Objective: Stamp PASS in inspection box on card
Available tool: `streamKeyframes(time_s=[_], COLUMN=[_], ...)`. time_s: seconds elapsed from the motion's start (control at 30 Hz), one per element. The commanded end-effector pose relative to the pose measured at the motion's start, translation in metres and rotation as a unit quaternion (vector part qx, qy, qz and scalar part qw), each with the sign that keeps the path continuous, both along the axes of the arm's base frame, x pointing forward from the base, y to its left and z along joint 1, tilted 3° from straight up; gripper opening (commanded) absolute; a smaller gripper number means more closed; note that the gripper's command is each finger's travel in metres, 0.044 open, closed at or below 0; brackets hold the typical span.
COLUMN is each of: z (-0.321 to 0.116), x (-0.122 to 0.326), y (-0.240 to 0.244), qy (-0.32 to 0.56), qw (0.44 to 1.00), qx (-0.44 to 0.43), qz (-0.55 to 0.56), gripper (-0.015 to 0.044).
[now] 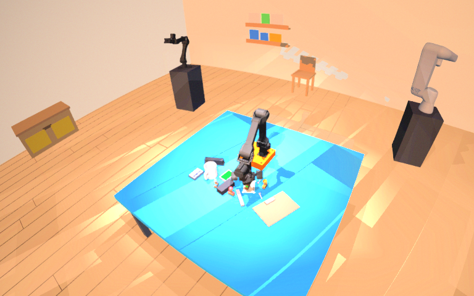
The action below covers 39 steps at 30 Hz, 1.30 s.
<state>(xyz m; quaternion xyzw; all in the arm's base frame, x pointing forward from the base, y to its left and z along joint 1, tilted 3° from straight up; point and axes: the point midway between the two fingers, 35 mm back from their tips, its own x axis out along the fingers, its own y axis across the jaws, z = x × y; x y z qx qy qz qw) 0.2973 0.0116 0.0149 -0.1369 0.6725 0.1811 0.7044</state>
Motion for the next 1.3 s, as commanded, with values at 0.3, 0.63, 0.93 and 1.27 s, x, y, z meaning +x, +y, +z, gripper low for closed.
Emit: streamKeyframes(time_s=[0.3,0.63,0.93,1.27], z=[0.012,0.028,0.043,0.060], x=[0.001,0.001,0.001,0.000], y=[0.000,-0.001,-0.002,-0.003], qy=[0.000,0.000,0.000,0.000], qw=[1.000,1.000,1.000,1.000], qx=[0.002,0.002,0.002,0.002], qz=[-0.002,-0.002,-0.002,-0.002], gripper=[0.0000,0.0000,0.0000,0.0000])
